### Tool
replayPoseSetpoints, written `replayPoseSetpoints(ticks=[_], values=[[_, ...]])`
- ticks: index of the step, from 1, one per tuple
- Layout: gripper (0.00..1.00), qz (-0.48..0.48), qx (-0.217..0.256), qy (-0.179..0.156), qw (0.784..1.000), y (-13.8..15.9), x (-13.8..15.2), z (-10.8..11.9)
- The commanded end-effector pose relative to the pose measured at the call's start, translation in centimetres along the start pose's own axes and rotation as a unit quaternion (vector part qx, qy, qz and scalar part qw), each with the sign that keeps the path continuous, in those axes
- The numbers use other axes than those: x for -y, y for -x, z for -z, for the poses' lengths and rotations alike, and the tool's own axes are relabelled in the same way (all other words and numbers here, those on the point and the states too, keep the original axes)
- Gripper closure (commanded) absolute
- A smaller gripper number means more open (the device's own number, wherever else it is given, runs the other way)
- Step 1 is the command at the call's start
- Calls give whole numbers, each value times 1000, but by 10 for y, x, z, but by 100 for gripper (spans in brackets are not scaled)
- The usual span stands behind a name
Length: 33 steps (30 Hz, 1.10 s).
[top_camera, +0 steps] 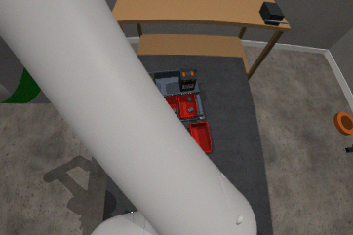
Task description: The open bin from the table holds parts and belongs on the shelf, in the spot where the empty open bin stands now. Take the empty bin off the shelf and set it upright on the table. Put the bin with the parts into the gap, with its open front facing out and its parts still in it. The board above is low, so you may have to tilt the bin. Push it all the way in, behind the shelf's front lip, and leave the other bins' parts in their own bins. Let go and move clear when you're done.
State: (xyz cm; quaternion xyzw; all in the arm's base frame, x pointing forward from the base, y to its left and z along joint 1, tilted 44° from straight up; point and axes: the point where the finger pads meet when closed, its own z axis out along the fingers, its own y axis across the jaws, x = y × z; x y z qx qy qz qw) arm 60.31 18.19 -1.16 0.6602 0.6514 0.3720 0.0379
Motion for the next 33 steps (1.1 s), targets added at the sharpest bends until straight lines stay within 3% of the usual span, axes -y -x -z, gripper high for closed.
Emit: replayPoseSetpoints(ticks=[1,33], values=[[90,0,0,1,1000,0,-1,0],[90,0,0,1,1000,0,-16,0]])
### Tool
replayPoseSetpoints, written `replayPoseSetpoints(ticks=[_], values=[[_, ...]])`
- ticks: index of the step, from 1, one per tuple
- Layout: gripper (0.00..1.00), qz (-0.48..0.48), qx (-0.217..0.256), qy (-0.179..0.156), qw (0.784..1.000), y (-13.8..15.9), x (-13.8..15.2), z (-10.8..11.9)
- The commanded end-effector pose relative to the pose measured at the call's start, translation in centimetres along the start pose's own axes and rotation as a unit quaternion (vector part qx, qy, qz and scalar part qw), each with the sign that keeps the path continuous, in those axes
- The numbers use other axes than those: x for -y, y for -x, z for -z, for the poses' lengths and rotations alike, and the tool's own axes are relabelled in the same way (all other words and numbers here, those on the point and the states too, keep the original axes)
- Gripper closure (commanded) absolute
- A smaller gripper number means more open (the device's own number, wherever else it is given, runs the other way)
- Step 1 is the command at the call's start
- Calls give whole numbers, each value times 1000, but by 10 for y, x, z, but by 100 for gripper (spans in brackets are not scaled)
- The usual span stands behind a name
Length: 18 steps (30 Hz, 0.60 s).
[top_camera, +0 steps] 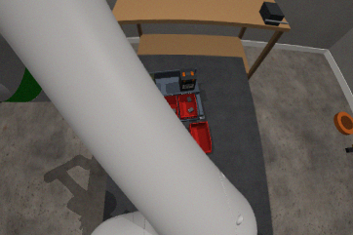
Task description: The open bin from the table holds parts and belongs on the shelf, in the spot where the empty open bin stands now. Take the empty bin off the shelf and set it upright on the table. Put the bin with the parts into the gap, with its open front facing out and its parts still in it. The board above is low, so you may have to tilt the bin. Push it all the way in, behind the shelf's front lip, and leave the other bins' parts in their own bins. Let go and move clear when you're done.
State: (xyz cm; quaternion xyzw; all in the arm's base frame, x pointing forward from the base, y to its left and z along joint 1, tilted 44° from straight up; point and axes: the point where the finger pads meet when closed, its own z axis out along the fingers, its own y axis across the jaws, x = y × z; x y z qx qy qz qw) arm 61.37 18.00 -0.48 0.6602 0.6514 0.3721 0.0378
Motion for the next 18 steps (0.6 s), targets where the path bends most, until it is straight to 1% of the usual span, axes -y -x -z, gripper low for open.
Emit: replayPoseSetpoints(ticks=[1,18], values=[[90,0,0,1,1000,0,-5,0],[90,0,0,1,1000,0,-28,1]])
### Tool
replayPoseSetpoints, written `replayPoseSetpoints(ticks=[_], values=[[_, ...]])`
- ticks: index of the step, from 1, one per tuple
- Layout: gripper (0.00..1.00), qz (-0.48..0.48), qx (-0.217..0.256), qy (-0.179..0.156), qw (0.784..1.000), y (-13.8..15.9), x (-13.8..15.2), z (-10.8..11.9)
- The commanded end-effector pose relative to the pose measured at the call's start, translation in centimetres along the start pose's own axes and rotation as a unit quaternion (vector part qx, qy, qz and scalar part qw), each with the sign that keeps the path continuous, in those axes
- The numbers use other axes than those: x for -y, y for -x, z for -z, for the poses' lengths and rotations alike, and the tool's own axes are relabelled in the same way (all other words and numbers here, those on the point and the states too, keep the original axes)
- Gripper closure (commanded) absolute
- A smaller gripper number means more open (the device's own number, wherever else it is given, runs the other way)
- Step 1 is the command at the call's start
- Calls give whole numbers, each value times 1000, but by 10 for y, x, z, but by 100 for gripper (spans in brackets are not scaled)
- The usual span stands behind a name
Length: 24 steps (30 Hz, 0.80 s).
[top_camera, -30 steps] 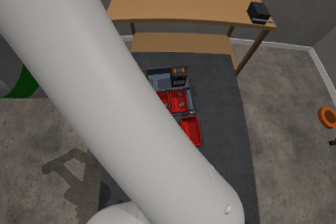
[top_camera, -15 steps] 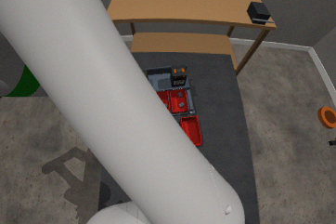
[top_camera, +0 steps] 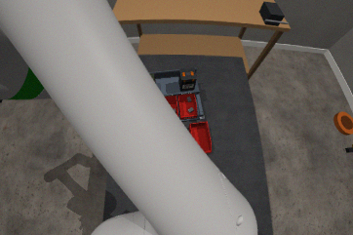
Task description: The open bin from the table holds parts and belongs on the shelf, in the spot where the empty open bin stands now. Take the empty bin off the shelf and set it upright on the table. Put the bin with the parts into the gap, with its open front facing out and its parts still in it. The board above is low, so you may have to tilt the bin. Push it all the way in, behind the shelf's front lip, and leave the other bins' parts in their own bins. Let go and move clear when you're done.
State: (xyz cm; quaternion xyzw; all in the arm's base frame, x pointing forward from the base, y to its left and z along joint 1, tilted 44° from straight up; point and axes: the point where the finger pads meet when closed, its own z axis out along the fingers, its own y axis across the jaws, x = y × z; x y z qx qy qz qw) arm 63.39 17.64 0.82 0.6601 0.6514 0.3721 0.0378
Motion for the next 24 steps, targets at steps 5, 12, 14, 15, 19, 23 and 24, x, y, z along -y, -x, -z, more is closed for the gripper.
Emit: replayPoseSetpoints(ticks=[5,12,14,15,19,23,24], values=[[90,0,0,1,1000,0,-11,1],[90,0,0,1,1000,0,-17,1],[90,0,0,1,1000,0,-19,1],[90,0,0,1,1000,0,-20,1],[90,0,0,1,1000,0,-23,1],[90,0,0,1,1000,0,-25,1],[90,0,0,1,1000,0,-25,1]])
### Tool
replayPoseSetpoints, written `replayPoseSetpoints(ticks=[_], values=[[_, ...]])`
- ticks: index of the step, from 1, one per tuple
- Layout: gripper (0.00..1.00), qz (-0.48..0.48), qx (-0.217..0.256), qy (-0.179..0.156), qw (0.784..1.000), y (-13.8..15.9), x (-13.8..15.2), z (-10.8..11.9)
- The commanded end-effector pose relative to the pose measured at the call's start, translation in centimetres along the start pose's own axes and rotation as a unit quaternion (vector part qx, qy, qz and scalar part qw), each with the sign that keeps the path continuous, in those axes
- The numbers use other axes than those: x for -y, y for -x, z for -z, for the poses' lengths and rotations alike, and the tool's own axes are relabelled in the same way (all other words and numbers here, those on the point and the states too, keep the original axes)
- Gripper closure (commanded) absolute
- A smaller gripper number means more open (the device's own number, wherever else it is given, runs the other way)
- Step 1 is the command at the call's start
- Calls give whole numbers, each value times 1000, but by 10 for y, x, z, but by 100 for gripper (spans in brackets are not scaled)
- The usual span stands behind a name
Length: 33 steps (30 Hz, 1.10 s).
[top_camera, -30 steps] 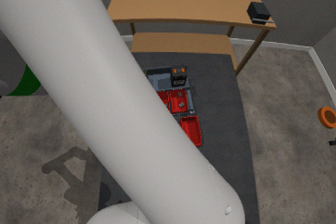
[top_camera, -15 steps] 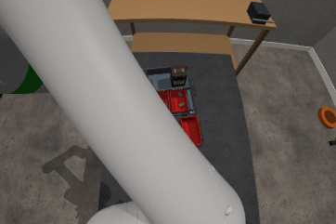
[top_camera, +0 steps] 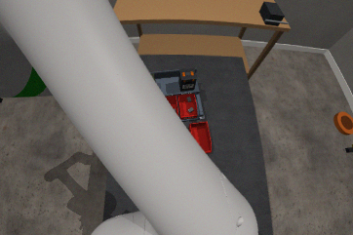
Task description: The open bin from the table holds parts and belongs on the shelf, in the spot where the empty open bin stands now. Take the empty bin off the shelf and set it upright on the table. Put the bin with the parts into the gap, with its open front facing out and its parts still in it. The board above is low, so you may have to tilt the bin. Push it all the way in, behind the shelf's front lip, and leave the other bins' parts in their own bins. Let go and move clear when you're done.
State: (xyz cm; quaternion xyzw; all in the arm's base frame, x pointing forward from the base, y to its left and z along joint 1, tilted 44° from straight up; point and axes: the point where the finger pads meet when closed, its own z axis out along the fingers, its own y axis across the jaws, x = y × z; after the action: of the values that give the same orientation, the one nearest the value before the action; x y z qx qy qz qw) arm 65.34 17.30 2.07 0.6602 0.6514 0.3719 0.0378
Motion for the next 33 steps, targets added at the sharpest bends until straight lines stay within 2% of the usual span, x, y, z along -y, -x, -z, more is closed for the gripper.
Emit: replayPoseSetpoints(ticks=[1,33], values=[[90,0,0,1,1000,0,-2,1],[90,0,0,1,1000,0,2,5]])
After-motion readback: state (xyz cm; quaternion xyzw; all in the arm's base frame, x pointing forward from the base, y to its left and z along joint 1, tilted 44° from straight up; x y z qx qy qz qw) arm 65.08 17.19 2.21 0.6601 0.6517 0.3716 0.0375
